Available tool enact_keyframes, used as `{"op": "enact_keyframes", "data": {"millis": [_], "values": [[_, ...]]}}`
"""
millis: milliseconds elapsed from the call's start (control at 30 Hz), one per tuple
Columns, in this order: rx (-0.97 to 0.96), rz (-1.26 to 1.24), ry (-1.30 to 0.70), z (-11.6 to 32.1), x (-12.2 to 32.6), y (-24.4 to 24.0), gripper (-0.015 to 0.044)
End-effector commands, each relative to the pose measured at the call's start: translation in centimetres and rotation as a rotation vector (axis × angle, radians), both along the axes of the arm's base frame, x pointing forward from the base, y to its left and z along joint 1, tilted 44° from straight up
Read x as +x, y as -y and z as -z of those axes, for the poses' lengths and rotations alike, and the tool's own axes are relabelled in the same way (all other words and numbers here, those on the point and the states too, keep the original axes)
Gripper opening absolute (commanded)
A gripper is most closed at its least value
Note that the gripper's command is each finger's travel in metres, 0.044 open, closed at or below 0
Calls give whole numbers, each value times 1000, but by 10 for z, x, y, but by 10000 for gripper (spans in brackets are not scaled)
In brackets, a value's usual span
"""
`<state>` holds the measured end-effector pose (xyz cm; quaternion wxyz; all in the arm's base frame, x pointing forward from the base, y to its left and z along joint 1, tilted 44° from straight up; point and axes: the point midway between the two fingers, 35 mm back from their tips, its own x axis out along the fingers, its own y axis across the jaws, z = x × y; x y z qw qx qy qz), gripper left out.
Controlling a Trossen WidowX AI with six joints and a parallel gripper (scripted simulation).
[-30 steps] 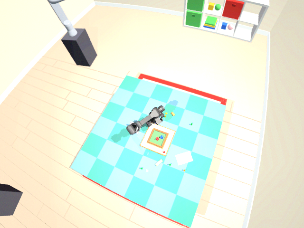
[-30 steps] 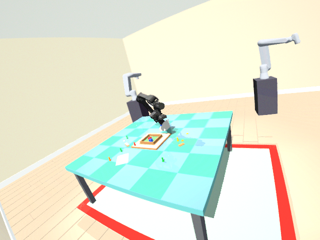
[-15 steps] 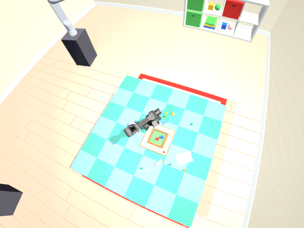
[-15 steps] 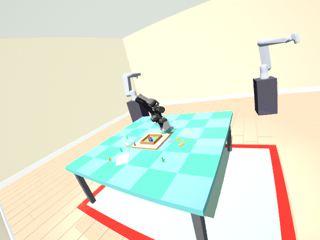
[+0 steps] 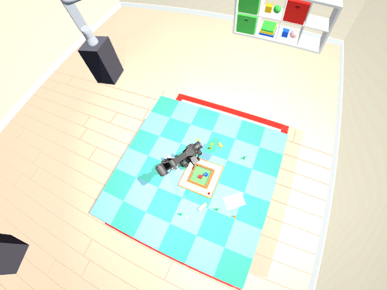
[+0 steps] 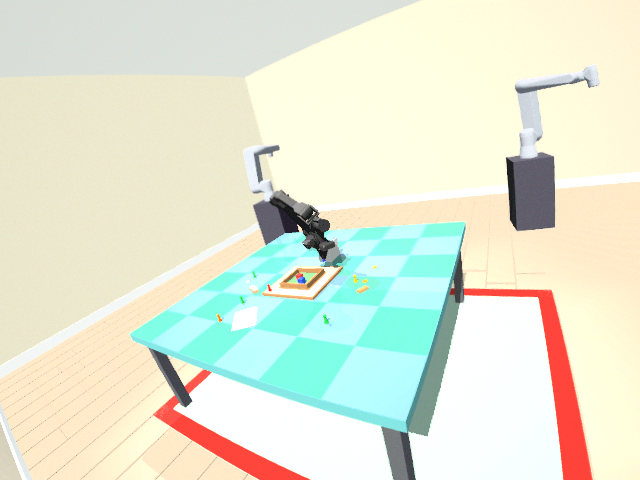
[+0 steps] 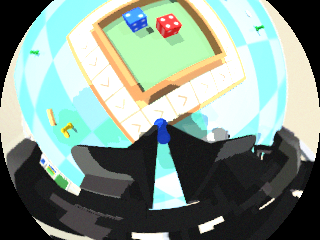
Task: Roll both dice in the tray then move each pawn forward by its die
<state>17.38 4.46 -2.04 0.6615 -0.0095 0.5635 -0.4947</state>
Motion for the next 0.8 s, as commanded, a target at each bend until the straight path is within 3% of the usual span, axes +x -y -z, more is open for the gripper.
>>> {"op": "enact_keyframes", "data": {"millis": [0,700,767], "values": [[-5,-2,-4,9,-2,10,0],[-7,-2,-4,33,-7,33,0],[0,2,4,29,-5,29,53]]}}
